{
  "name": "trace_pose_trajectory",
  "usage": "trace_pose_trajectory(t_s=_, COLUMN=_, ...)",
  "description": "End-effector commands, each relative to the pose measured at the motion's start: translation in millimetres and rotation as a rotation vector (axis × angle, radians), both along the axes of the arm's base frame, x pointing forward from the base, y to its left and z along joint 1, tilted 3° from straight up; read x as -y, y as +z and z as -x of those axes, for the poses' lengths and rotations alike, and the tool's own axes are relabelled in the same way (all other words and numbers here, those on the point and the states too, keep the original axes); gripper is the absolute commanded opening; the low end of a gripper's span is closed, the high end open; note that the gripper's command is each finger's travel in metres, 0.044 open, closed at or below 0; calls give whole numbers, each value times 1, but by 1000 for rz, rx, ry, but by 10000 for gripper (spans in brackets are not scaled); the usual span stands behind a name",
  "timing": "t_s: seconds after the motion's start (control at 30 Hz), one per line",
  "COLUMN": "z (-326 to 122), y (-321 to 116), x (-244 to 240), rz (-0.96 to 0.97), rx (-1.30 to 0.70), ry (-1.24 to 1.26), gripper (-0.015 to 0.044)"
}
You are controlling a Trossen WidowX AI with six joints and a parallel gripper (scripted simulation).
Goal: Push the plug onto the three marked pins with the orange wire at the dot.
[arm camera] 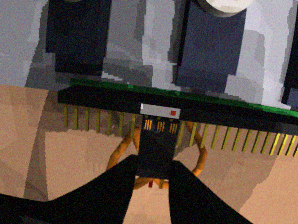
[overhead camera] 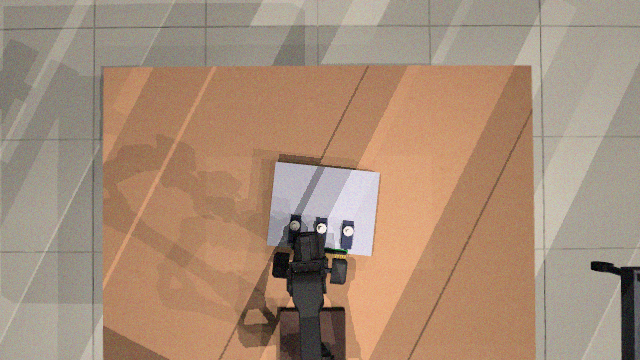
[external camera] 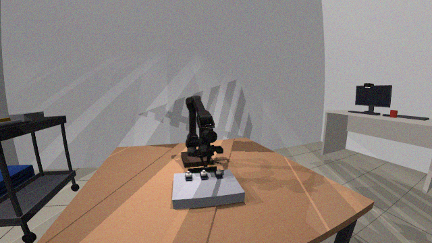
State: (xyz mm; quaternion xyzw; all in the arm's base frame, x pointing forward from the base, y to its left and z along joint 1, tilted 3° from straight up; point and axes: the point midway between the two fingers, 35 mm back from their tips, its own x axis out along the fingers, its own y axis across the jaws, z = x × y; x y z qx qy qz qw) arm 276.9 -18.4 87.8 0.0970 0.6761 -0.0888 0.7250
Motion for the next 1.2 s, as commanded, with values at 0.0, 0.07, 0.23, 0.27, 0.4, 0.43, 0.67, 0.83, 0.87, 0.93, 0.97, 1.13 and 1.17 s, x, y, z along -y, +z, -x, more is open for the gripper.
trace_pose_trajectory(t_s=0.0, z=-6, y=3, x=2, rz=6, rx=13, ry=1, gripper=0)
trace_pose_trajectory(t_s=0.07, z=-5, y=2, x=2, rz=6, rx=13, ry=1, gripper=26)
trace_pose_trajectory(t_s=0.23, z=-4, y=-3, x=0, rz=6, rx=13, ry=1, gripper=157)
trace_pose_trajectory(t_s=0.27, z=-4, y=-3, x=0, rz=6, rx=13, ry=1, gripper=184)
trace_pose_trajectory(t_s=0.4, z=-4, y=11, x=0, rz=6, rx=13, ry=1, gripper=289)
trace_pose_trajectory(t_s=0.43, z=-4, y=18, x=0, rz=6, rx=13, ry=1, gripper=315)
trace_pose_trajectory(t_s=0.67, z=1, y=57, x=-1, rz=6, rx=13, ry=1, gripper=440)
trace_pose_trajectory(t_s=0.83, z=1, y=57, x=-1, rz=6, rx=13, ry=1, gripper=440)
trace_pose_trajectory(t_s=0.87, z=1, y=57, x=-1, rz=6, rx=13, ry=1, gripper=440)
trace_pose_trajectory(t_s=0.93, z=1, y=57, x=-1, rz=6, rx=13, ry=1, gripper=440)
trace_pose_trajectory(t_s=0.97, z=1, y=57, x=-1, rz=6, rx=13, ry=1, gripper=440)
trace_pose_trajectory(t_s=1.13, z=1, y=57, x=-1, rz=6, rx=13, ry=1, gripper=440)
trace_pose_trajectory(t_s=1.17, z=1, y=57, x=-1, rz=6, rx=13, ry=1, gripper=440)
